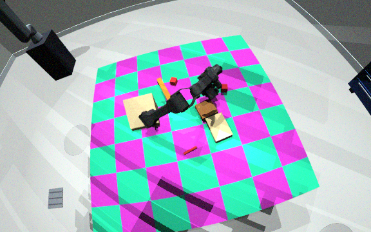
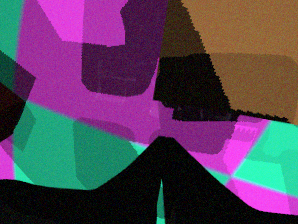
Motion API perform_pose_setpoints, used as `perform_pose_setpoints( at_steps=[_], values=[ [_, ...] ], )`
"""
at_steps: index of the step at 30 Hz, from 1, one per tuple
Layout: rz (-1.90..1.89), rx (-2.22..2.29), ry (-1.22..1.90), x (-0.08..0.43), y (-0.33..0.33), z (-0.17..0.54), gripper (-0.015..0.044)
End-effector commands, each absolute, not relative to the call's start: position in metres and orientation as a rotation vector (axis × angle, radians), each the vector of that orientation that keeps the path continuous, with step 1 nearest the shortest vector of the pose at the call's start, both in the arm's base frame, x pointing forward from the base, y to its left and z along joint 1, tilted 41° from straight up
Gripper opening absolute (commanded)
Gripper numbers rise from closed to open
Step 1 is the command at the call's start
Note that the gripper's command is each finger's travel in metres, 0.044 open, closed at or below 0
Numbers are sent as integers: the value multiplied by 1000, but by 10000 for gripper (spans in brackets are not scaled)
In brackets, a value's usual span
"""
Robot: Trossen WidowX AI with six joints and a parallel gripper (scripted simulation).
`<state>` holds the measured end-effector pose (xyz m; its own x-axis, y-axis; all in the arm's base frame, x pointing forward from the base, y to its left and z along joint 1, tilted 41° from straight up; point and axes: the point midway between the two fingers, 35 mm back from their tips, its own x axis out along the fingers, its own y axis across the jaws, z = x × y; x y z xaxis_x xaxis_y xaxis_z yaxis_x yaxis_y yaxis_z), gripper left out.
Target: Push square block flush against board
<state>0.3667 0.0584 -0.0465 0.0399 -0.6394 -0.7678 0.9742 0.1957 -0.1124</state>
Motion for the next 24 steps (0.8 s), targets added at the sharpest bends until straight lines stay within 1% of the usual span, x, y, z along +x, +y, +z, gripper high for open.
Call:
perform_pose_setpoints(
  at_steps=[1, 24],
  values=[
    [-1343, 507, 811, 363, 47, -60, 0],
    [-1342, 507, 812, 368, 36, -50, 0]
  ],
)
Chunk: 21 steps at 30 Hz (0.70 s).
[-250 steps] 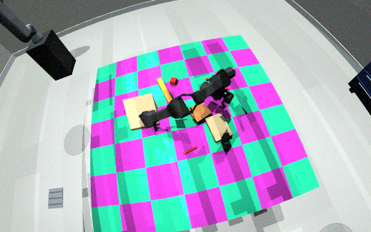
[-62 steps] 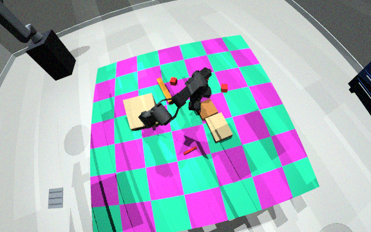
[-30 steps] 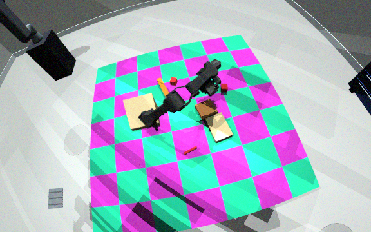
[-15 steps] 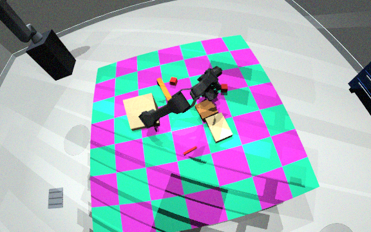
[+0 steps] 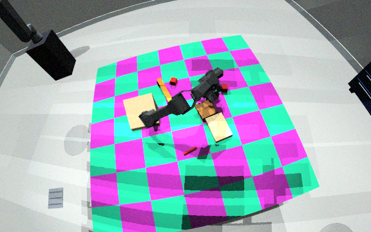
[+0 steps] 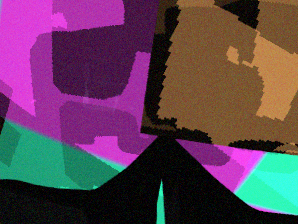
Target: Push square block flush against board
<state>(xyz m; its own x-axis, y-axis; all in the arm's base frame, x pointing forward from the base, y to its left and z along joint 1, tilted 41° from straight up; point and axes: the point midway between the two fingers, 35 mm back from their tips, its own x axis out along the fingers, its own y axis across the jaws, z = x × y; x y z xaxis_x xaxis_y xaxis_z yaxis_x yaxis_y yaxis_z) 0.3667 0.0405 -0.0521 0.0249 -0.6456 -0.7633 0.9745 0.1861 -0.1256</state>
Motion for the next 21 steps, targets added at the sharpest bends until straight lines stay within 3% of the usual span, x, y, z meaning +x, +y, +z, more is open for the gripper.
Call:
perform_pose_setpoints(
  at_steps=[1, 21],
  values=[
    [-1342, 507, 812, 368, 36, -50, 0],
    [-1342, 507, 812, 372, 24, -40, 0]
  ],
)
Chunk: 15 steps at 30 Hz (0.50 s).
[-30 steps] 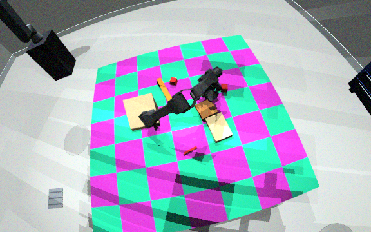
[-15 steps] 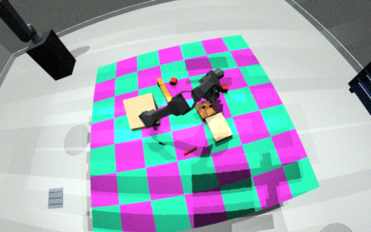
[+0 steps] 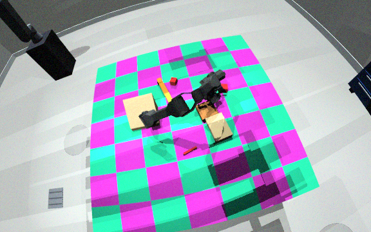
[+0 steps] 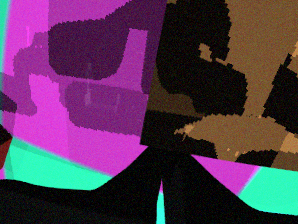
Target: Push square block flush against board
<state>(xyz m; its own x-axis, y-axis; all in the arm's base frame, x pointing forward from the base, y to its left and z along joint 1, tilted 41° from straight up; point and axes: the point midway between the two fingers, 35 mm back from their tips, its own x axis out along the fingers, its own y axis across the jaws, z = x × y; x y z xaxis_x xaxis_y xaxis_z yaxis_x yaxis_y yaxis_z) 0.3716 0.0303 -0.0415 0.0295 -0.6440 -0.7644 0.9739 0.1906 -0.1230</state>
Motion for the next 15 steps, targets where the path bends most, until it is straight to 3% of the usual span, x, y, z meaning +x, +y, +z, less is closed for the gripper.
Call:
perform_pose_setpoints(
  at_steps=[1, 15],
  values=[
    [-1342, 507, 812, 373, 24, -39, 0],
    [-1342, 508, 813, 371, 34, -48, 0]
  ],
)
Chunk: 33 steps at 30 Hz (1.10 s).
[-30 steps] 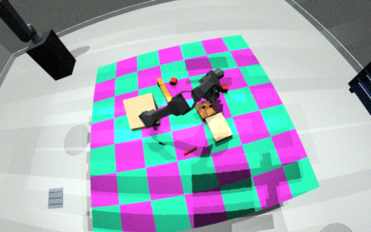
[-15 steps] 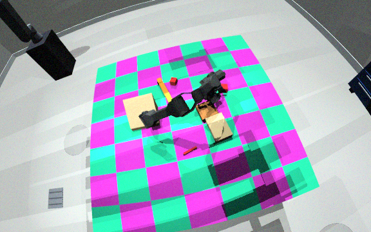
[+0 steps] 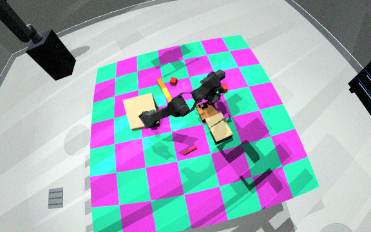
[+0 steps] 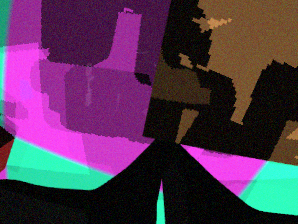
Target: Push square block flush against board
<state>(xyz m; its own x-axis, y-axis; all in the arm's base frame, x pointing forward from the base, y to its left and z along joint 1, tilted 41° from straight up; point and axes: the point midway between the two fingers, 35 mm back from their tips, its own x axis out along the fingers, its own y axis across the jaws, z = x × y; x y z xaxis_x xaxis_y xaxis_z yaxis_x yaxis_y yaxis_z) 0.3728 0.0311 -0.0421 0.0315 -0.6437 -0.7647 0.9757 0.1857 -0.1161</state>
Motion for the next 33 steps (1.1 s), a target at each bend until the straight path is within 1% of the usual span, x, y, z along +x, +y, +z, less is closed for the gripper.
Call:
perform_pose_setpoints(
  at_steps=[1, 24, 29, 33],
  values=[
    [-1342, 508, 813, 370, 35, -49, 0],
    [-1342, 508, 812, 362, 61, -71, 0],
    [-1341, 509, 814, 364, 92, -30, 0],
    [-1342, 509, 814, 364, 94, -27, 0]
  ],
)
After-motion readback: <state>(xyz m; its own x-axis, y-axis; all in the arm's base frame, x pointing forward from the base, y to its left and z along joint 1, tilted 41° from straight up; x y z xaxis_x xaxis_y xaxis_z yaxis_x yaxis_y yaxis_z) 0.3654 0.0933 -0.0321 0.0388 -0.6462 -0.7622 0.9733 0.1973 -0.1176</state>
